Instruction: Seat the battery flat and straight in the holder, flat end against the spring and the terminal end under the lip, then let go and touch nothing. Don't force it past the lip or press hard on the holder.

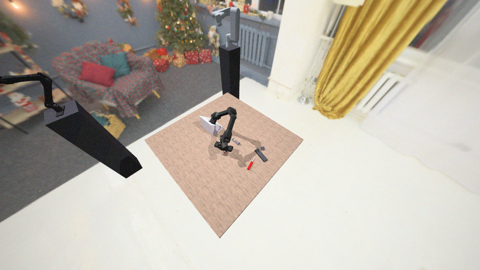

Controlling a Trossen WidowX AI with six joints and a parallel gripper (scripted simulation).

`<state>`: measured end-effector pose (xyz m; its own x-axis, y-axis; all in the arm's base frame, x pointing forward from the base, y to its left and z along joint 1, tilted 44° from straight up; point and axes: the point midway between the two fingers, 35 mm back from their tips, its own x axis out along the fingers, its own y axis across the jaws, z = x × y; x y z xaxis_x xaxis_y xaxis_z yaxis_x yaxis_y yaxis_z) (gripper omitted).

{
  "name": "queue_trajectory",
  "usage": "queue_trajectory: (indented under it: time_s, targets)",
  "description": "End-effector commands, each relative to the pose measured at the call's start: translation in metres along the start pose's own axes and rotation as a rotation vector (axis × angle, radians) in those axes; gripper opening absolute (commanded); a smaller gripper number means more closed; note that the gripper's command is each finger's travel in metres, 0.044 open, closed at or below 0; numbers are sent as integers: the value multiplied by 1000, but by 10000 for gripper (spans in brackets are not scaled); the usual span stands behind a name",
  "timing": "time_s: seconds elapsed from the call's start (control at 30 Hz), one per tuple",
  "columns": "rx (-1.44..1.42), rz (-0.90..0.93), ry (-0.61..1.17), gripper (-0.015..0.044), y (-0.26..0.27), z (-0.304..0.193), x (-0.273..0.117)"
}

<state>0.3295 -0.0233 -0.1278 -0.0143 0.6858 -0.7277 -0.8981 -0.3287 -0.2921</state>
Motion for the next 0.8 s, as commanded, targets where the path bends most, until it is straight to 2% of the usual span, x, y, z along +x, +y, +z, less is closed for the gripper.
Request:
queue_trajectory:
  time_s: [0.0,0.4,0.53,0.77]
  targets:
    - [11,4,-12,223,3,3,9]
    - [10,4,-14,223,4,4,26]
    - [10,4,-14,118,4,4,26]
    - [10,4,-14,71,4,4,26]
